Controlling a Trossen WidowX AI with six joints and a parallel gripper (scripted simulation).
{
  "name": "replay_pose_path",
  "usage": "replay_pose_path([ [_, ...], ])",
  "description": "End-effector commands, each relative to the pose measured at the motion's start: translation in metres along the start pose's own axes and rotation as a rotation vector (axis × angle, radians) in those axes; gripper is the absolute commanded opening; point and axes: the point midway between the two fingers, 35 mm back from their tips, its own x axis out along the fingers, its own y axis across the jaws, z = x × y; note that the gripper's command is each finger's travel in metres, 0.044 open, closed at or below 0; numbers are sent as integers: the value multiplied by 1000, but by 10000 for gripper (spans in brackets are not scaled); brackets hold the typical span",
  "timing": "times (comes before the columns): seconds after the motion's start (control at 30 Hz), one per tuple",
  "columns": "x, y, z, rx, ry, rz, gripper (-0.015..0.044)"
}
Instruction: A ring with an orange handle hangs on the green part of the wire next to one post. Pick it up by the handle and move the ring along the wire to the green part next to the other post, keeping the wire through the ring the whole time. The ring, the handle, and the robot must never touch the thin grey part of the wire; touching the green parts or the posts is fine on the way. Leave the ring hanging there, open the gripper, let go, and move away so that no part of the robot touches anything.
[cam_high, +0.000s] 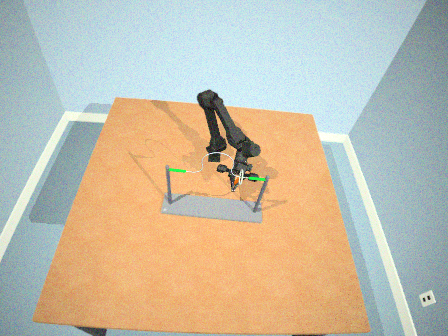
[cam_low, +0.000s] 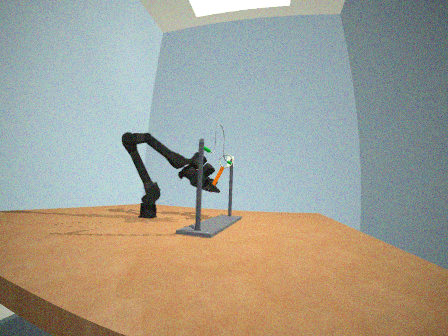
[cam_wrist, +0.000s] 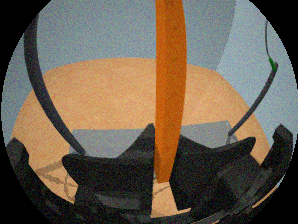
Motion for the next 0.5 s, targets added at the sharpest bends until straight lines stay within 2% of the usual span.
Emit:
replay_pose_path([
  [0.0,-1,9,1,34,3,18,-150],
  [0.47,-4,27,2,71,5,37,-150],
])
